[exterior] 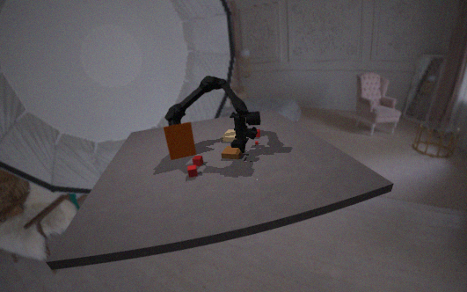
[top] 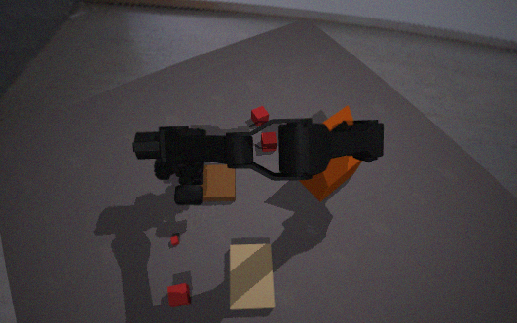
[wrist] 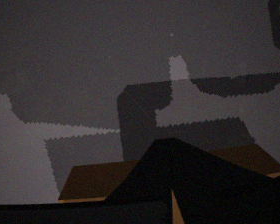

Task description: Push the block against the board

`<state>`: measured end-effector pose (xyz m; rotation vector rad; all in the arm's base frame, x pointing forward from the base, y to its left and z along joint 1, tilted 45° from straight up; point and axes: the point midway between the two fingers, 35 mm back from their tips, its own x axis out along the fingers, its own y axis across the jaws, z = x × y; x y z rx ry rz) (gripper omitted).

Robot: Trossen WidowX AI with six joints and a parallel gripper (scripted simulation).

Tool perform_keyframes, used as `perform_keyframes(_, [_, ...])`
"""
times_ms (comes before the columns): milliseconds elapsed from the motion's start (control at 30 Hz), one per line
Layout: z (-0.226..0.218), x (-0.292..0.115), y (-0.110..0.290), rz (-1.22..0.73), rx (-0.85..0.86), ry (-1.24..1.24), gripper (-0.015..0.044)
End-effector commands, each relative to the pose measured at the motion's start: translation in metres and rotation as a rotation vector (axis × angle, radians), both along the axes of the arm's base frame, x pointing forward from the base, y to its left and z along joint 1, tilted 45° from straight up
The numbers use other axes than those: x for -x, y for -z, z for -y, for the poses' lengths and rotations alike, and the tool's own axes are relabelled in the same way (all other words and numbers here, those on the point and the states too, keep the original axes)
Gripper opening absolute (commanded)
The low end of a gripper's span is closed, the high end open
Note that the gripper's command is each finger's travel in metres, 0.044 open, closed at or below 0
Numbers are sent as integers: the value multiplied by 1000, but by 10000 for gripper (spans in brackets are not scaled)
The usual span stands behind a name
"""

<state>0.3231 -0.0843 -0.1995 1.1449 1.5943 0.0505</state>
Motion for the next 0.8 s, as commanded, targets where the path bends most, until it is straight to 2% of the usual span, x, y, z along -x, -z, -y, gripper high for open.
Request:
perform_keyframes(0, [-10,11,2,-27,-18,-4,0])
perform_keyframes(767, [-25,34,-10,-29,-19,-4,0])
